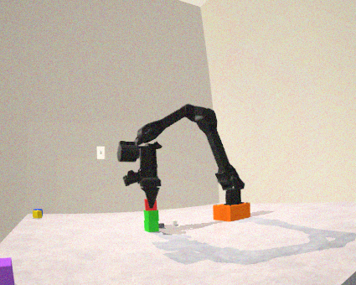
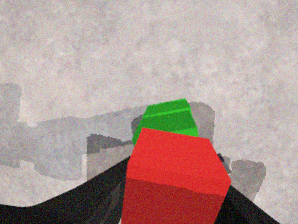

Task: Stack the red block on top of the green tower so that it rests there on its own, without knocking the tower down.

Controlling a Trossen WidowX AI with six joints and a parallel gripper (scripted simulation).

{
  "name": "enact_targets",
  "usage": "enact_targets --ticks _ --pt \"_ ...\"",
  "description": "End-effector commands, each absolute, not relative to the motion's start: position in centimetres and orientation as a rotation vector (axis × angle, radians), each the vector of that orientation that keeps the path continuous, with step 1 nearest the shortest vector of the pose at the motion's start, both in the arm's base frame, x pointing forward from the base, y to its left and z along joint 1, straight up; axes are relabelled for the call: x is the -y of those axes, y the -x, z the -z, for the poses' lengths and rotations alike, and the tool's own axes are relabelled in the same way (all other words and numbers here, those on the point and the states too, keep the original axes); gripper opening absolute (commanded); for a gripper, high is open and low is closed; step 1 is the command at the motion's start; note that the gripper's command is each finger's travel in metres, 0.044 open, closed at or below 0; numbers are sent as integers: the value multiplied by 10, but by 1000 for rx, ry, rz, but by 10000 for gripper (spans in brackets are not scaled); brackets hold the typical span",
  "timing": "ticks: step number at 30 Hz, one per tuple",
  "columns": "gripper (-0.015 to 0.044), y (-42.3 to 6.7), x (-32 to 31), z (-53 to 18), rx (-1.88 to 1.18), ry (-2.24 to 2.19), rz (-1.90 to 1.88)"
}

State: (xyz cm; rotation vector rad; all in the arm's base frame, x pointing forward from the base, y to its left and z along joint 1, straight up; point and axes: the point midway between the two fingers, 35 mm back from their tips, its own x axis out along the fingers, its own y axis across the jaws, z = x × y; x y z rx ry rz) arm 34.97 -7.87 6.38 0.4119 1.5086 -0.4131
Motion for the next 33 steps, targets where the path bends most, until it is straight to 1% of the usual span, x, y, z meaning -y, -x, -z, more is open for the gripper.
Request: enact_targets --ticks 1,18,33 --pt "0 -350 79 -64 -1509 -406 408" --pt "0 -350 79 -67 -1509 -406 408" --pt "394 -349 79 -64 -1510 -412 413"
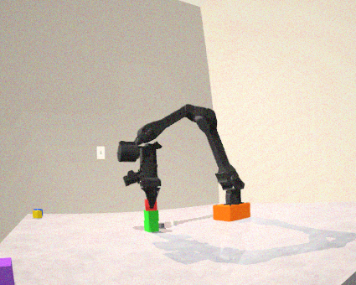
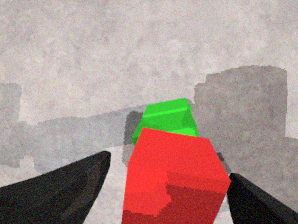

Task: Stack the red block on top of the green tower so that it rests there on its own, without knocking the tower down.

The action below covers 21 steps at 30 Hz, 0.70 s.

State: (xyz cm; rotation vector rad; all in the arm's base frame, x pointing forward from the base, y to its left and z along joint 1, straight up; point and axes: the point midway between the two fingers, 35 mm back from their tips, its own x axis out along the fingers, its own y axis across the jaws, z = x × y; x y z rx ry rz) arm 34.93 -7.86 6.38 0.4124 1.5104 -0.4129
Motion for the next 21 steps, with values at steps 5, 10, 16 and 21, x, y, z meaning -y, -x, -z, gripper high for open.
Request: enact_targets --ticks 5,10,16,21 --pt "440 -349 79 -64 -1510 -412 413" --pt "440 -349 79 -64 -1510 -412 413" --pt "440 -349 79 -64 -1510 -412 413" --pt "440 -349 79 -64 -1510 -412 413"
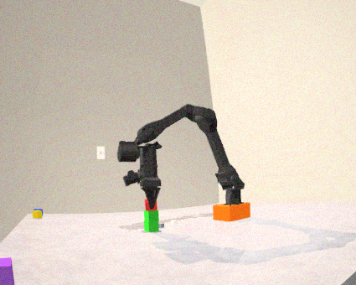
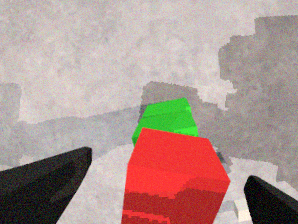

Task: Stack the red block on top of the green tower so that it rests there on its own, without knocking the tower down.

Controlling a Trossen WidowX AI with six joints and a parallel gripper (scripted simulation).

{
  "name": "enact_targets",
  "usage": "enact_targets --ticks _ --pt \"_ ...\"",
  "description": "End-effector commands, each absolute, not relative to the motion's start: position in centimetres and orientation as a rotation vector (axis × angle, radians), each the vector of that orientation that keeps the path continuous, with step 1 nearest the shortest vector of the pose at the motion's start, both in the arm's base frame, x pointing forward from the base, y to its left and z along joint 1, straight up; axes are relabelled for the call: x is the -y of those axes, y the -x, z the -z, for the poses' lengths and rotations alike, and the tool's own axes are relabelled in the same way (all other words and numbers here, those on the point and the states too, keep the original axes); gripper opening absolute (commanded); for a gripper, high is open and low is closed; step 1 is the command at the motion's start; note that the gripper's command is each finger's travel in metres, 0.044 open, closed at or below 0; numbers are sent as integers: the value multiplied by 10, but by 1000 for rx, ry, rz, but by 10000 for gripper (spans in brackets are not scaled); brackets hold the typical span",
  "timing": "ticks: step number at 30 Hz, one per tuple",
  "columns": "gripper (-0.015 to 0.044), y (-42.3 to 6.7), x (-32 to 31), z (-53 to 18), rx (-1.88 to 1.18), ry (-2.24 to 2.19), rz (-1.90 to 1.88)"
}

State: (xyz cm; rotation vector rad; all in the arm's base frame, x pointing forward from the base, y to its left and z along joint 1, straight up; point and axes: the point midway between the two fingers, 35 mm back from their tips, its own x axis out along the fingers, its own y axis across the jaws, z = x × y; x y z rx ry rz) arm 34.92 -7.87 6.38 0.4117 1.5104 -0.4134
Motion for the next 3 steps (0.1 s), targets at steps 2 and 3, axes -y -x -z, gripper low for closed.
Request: enact_targets --ticks 2,3 --pt "440 -349 79 -64 -1510 -412 413" --pt "440 -349 79 -64 -1510 -412 413"
